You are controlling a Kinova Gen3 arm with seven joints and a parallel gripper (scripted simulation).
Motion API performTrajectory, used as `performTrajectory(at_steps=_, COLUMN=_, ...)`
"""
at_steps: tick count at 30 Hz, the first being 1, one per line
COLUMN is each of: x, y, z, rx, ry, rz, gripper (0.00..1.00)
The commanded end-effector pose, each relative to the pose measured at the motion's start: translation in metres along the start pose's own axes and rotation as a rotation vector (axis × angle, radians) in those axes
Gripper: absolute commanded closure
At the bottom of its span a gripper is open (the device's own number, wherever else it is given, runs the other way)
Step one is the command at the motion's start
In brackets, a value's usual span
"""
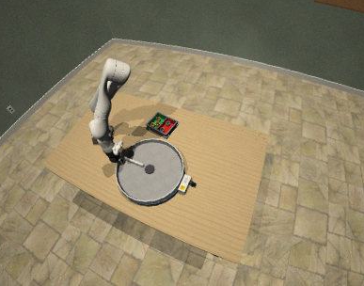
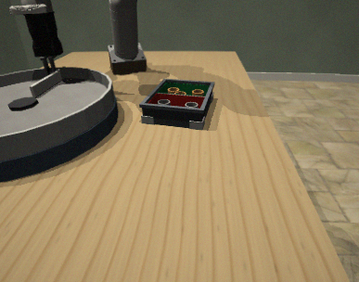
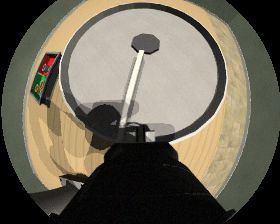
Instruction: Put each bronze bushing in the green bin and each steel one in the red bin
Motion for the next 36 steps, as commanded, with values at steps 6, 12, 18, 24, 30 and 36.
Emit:
performTrajectory(at_steps=6, x=-0.0001, y=-0.0003, z=0.0003, rx=0.001, ry=0.000, rz=0.001, gripper=1.00)
performTrajectory(at_steps=12, x=-0.0001, y=-0.0003, z=0.0003, rx=0.001, ry=0.000, rz=0.001, gripper=1.00)
performTrajectory(at_steps=18, x=-0.0001, y=-0.0003, z=0.0003, rx=0.001, ry=0.000, rz=0.001, gripper=1.00)
performTrajectory(at_steps=24, x=-0.0001, y=-0.0033, z=0.0003, rx=0.000, ry=0.000, rz=0.000, gripper=1.00)
performTrajectory(at_steps=30, x=0.0001, y=-0.0037, z=0.0004, rx=0.000, ry=0.001, rz=0.000, gripper=1.00)
performTrajectory(at_steps=36, x=0.0001, y=-0.0061, z=0.0004, rx=-0.001, ry=0.001, rz=0.000, gripper=1.00)
Point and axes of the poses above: the point where the finger pads meet when closed, its own y axis out along the fingers, its own z axis across the jaws, x = y × z, the point moved 1 cm from there along -y, back along the fingers, and after that the axes turned 10 degrees about -y, right-handed, at the moved point
